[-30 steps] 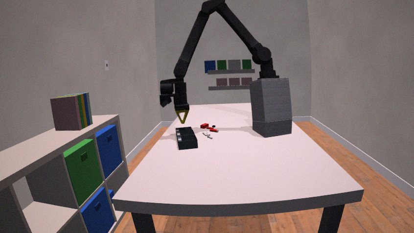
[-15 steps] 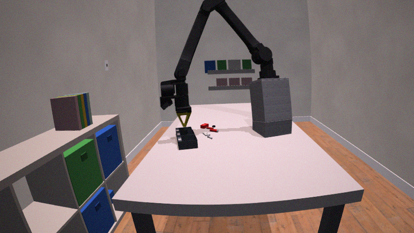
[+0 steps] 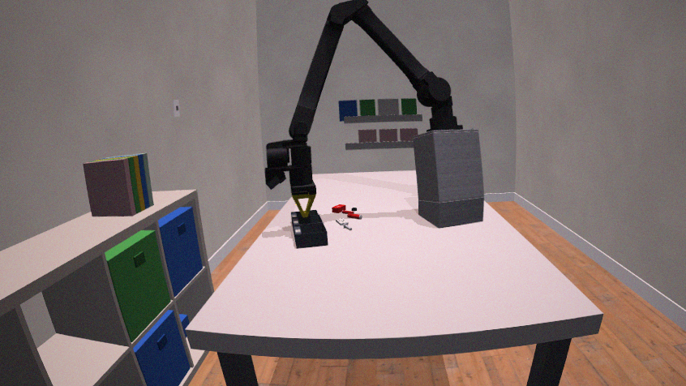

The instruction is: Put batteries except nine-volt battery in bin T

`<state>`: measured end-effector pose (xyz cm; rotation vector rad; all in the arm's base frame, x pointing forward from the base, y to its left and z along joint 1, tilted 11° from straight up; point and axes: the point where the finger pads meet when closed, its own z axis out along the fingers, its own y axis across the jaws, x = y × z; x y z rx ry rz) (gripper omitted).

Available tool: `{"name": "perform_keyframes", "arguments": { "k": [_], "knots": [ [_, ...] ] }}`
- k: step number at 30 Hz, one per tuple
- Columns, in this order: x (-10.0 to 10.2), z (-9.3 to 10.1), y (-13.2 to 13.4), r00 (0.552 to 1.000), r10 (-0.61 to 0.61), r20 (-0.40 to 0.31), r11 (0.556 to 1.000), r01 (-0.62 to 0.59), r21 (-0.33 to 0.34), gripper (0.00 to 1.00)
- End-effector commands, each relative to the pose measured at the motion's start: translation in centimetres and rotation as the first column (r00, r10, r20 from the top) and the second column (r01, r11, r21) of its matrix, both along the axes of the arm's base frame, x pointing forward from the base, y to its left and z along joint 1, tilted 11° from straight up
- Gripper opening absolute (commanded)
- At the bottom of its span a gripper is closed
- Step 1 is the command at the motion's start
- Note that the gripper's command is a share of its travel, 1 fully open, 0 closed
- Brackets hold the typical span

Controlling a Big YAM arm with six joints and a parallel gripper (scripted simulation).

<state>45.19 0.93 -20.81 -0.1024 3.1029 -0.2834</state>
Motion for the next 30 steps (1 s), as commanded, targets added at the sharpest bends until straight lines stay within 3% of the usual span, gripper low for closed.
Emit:
{"name": "perform_keyframes", "arguments": {
  "k": [1, 12, 14, 16, 17, 30],
  "knots": [
    [1.4, -1.1, -0.4, 1.000, 0.006, 0.023, 1.000, -0.006, -0.002, 0.09],
    [1.3, -3.2, -0.6, 1.000, 0.010, 0.021, 1.000, -0.010, -0.002, 0.09],
    [0.5, -3.4, -0.4, 1.000, 0.017, 0.007, 1.000, -0.017, -0.003, 0.09],
    [0.1, -3.5, -0.4, 1.000, 0.017, -0.005, 1.000, -0.017, -0.004, 0.09],
    [0.9, -2.5, -0.3, 1.000, 0.006, 0.017, 1.000, -0.006, 0.000, 0.09],
    [1.0, -2.4, -0.3, 1.000, 0.006, 0.017, 1.000, -0.006, 0.000, 0.09]
  ]
}}
